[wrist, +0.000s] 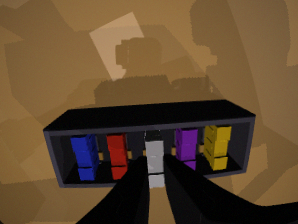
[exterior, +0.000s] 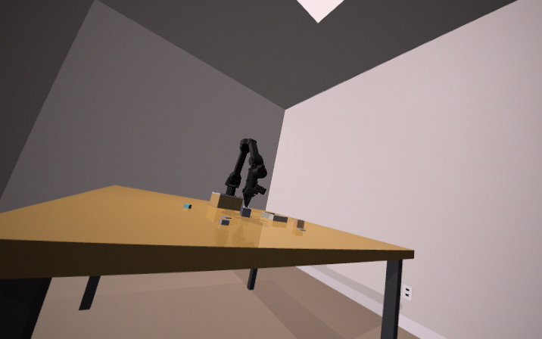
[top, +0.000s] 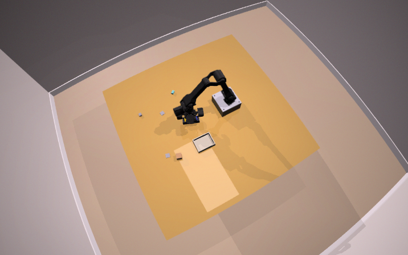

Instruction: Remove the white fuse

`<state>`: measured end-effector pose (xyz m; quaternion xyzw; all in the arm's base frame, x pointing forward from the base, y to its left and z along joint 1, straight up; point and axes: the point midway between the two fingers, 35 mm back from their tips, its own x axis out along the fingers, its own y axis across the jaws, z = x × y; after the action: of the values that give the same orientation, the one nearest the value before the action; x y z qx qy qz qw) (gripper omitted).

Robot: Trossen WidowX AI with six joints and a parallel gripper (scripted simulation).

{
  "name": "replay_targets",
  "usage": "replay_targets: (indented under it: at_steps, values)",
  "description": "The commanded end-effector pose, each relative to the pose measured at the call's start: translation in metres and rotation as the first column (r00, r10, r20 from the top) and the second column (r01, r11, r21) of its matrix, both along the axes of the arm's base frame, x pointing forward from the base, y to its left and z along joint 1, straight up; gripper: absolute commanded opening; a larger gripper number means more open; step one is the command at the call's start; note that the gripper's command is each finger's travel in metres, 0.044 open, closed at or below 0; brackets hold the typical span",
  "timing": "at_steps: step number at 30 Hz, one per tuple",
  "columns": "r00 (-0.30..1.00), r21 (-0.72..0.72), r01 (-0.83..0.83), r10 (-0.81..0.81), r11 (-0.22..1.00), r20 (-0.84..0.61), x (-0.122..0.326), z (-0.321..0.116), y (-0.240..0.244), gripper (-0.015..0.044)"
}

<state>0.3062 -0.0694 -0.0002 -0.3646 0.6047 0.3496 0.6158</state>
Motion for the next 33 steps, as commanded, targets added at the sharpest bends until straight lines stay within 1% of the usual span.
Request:
replay_targets:
  at_steps: [1,33]
  values:
    - [1.0,0.001,0.002,-0.002,1.0,0.001,0.0,0.003,0.0,0.0]
    - [1.0,0.003,0.004,-0.004,1.0,0.002,0.0,0.019,0.001,0.0]
